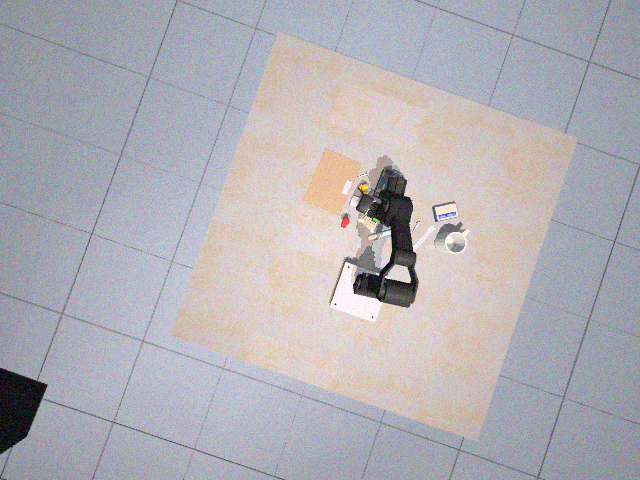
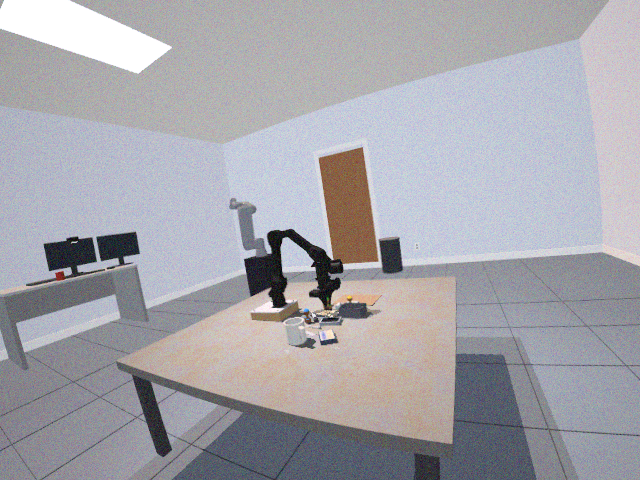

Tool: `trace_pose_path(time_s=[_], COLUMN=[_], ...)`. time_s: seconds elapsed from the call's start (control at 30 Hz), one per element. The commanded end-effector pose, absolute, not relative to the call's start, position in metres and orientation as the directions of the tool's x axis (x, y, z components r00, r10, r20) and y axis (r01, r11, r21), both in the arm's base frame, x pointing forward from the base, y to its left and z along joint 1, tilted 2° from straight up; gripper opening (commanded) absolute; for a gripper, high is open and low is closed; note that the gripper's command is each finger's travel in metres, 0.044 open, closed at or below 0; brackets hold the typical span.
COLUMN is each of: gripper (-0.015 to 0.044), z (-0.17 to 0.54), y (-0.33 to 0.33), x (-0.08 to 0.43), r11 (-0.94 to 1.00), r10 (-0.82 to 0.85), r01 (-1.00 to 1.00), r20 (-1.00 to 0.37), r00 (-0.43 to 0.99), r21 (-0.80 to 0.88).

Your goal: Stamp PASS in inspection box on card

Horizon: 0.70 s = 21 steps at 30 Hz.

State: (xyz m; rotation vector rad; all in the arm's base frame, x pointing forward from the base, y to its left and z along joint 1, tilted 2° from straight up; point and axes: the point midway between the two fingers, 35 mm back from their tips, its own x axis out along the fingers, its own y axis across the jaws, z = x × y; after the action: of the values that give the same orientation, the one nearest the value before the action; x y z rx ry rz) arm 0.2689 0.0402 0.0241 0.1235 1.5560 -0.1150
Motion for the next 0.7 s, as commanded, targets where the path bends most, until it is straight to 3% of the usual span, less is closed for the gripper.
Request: trace_pose_path(time_s=[0.0, 0.67], gripper=[0.0000, 0.0000], z=[0.019, 0.007], y=[0.040, 0.040], x=[0.268, 0.266], r11=[0.988, 0.988], r10=[0.000, -0.001], r01=[0.155, 0.155], r20=[-1.000, -1.000], r00=[0.005, 0.007], r21=[0.001, 0.000])
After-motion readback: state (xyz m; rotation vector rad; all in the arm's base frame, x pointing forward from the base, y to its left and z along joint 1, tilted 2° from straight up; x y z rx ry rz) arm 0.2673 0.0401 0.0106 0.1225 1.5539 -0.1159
